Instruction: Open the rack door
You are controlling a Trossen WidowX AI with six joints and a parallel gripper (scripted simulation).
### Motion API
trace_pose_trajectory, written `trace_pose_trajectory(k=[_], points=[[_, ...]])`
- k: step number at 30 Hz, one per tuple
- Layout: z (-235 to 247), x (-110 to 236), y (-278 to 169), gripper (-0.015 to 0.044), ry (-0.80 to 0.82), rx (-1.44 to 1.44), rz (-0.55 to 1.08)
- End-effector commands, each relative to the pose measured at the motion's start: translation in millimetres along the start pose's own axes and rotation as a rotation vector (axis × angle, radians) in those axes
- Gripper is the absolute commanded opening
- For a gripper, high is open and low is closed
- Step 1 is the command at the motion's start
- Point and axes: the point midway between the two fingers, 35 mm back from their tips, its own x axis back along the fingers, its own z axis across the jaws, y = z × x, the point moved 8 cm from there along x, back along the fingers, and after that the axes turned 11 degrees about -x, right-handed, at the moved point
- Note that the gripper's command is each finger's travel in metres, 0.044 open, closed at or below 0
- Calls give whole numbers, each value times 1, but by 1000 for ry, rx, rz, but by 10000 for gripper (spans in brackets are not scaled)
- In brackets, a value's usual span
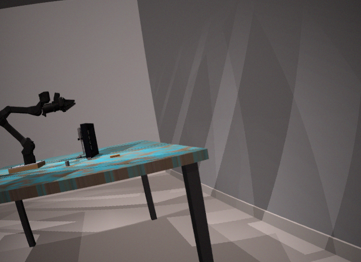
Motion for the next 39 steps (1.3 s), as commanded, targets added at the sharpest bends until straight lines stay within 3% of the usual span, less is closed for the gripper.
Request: trace_pose_trajectory(k=[1,5,39], points=[[0,0,0,374,0,-1,3],[2,-10,1,291,-8,-18,70],[19,-77,-10,291,-152,-168,749]])
